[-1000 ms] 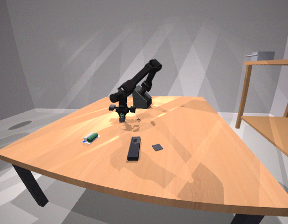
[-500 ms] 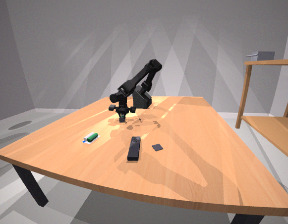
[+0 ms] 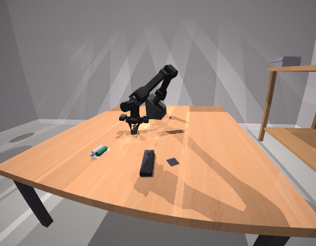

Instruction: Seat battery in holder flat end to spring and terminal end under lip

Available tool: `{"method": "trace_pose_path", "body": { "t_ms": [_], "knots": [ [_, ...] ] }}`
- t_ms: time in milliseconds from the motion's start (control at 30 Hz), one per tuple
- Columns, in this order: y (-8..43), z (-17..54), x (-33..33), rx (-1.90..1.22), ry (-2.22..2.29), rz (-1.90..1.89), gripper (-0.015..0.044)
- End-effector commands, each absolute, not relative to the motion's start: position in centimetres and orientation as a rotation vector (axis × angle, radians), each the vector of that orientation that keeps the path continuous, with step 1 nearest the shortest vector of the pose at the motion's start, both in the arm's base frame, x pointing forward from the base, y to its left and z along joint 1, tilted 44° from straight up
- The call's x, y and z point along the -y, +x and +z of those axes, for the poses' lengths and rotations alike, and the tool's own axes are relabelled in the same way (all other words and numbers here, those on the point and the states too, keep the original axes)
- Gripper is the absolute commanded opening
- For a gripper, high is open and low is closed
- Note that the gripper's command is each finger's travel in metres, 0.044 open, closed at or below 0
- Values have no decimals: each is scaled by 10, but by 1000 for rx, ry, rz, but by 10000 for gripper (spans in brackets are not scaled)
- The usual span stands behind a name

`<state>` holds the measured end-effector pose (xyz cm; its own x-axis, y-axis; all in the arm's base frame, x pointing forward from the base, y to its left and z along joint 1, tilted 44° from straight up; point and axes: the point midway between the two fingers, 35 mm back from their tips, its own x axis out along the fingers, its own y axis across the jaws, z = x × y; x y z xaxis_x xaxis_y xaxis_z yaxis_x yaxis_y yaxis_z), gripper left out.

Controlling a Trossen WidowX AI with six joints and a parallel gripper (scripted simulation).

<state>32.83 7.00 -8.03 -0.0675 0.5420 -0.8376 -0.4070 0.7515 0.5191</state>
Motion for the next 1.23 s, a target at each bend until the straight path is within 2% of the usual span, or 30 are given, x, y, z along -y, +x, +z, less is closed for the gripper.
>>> {"method": "trace_pose_path", "body": {
  "t_ms": [0,100,433,1200],
  "knots": [
    [330,-75,-64,-1436,113,784,181],
    [330,-73,-63,-1436,112,784,181],
    [334,-21,-12,-1437,110,782,440],
    [336,-21,-12,-1437,110,782,440]
  ]
}}
